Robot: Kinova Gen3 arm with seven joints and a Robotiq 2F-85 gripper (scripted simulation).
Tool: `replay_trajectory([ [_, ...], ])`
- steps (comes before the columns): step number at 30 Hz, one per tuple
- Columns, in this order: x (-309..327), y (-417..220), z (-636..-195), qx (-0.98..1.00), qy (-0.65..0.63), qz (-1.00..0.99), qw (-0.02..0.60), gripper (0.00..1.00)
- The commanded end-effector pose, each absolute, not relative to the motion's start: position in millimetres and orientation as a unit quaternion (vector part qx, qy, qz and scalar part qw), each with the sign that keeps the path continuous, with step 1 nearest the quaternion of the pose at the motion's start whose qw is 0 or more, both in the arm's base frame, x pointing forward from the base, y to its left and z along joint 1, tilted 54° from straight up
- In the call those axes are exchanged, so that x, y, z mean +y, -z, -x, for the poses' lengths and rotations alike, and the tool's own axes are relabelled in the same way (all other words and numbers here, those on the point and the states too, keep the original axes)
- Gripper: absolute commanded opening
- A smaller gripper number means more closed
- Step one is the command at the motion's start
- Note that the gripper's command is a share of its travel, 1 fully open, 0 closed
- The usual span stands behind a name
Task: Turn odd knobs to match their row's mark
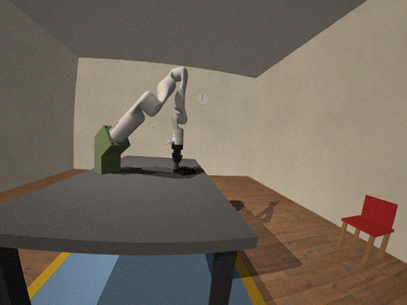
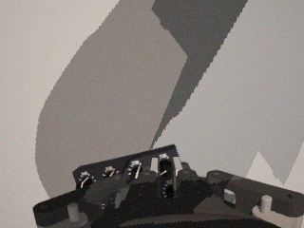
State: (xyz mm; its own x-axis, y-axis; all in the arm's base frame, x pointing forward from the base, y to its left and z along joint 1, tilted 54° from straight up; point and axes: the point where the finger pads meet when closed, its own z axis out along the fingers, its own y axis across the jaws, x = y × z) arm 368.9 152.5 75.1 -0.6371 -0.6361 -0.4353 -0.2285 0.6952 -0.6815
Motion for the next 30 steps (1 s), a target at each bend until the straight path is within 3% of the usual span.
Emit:
replay_trajectory([
  [1,153.0,-75.1,-368.8,0.851,0.302,0.265,0.339,0.08],
  [30,153.0,-75.1,-368.8,0.820,0.334,0.348,0.308,0.08],
])
